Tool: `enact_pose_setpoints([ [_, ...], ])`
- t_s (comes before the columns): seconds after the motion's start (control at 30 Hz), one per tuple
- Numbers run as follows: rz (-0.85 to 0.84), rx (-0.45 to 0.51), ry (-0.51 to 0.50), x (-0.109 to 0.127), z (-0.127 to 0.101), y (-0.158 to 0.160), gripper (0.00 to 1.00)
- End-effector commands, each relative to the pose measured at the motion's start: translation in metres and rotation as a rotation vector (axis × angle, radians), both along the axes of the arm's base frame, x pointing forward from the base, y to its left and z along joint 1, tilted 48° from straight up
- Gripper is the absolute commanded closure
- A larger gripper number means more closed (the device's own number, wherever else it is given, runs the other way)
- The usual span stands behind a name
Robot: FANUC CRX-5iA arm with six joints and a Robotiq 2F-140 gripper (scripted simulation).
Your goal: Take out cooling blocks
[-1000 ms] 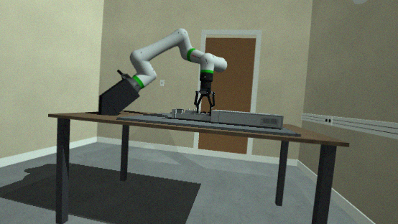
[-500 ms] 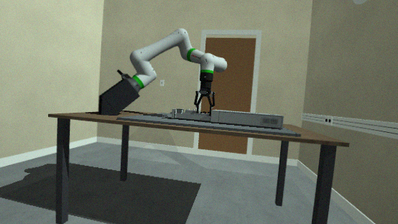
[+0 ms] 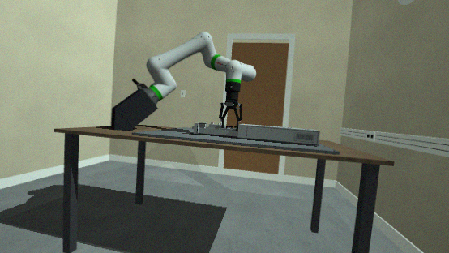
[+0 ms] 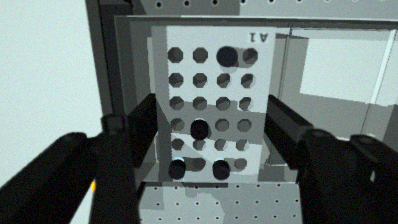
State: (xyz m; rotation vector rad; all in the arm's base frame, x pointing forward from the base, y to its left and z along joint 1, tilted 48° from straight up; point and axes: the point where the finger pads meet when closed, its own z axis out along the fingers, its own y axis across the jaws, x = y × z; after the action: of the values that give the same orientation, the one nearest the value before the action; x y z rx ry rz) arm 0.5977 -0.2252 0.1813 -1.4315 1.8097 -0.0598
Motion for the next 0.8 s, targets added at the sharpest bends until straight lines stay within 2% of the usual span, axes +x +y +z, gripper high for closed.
enact_pose_setpoints([
  [0.0,-0.001,-0.001,-0.001,-0.0001,0.0006,-0.0007,0.90],
  [0.77,-0.001,-0.001,-0.001,-0.0020,0.0026,-0.0020,0.90],
])
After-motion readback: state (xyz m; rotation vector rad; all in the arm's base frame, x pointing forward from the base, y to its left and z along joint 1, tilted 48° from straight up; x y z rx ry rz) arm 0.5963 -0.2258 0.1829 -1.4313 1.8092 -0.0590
